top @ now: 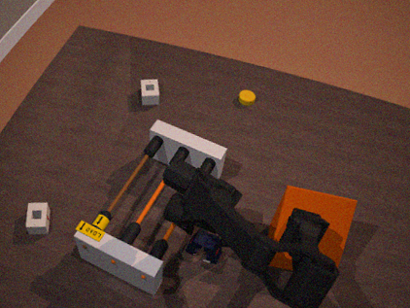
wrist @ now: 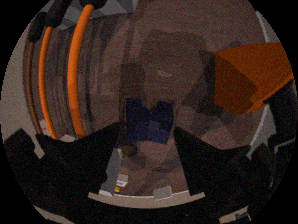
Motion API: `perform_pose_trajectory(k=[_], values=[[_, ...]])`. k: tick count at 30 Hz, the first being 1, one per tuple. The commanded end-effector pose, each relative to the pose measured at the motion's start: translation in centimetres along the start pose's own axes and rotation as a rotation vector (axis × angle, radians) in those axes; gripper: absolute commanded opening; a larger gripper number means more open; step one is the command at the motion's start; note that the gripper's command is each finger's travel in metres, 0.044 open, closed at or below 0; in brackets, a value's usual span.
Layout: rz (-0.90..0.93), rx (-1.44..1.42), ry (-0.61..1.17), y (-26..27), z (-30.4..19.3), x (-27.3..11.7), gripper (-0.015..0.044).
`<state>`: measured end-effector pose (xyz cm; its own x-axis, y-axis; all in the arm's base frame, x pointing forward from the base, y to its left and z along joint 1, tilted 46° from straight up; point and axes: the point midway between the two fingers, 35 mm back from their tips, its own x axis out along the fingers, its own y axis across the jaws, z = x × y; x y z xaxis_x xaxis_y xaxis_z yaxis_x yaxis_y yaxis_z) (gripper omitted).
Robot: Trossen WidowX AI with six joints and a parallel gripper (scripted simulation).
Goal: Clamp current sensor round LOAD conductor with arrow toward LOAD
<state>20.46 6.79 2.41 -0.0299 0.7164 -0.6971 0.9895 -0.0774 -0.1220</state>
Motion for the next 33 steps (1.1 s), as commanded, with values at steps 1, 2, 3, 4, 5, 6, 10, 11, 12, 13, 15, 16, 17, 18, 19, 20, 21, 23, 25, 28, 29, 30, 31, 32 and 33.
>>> perform_pose_trajectory(k=[1, 2, 3, 4, 5, 6, 10, 11, 12, 13, 15, 16, 17, 18, 19, 20, 21, 23, 25, 28, 29, 30, 31, 32, 33], values=[[-0.004, 0.009, 0.006, -0.3, 0.0, 0.7, 0.032], [-0.004, 0.009, 0.006, -0.3, 0.0, 0.7, 0.032], [-0.001, 0.0, 0.001, -0.1, 0.0, 0.2, 0.0313], [-0.001, 0.0, 0.001, -0.1, 0.0, 0.2, 0.0307], [-0.001, 0.0, 0.001, -0.1, 0.0, 0.2, 0.03], [-0.001, 0.0, 0.001, -0.1, 0.0, 0.2, 0.0293], [-0.001, 0.0, 0.001, -0.1, 0.0, 0.2, 0.0267], [-0.001, 0.0, 0.001, -0.1, 0.0, 0.2, 0.026], [-0.001, 0.0, 0.001, -0.1, 0.0, 0.2, 0.0253], [-0.001, 0.0, 0.001, -0.1, 0.0, 0.2, 0.0247], [-0.001, 0.0, 0.001, -0.1, 0.0, 0.2, 0.0233], [-0.001, 0.0, 0.001, -0.1, 0.0, 0.2, 0.0227], [-0.001, 0.0, 0.001, -0.1, 0.0, 0.2, 0.022], [-0.001, 0.0, 0.001, -0.1, 0.0, 0.2, 0.0213], [-0.001, 0.0, 0.001, -0.1, 0.0, 0.2, 0.0207], [-0.001, 0.0, 0.001, -0.1, 0.0, 0.2, 0.02], [-0.001, 0.0, 0.0, 0.0, 0.0, 0.2, 0.0174], [0.0, 0.001, -0.002, 0.1, 0.0, -0.3, 0.0121], [0.001, 0.002, -0.005, 0.3, 0.1, -1.0, 0.0069], [0.003, 0.005, -0.009, 0.5, 0.2, -2.5, 0.0], [0.003, 0.005, -0.011, 0.6, 0.3, -3.0, 0.0], [0.003, 0.006, -0.012, 0.6, 0.3, -3.6, 0.0], [0.003, 0.007, -0.012, 0.7, 0.3, -4.1, 0.0], [0.003, 0.007, -0.013, 0.7, 0.3, -4.6, 0.0], [0.003, 0.008, -0.013, 0.8, 0.4, -5.1, 0.0]])
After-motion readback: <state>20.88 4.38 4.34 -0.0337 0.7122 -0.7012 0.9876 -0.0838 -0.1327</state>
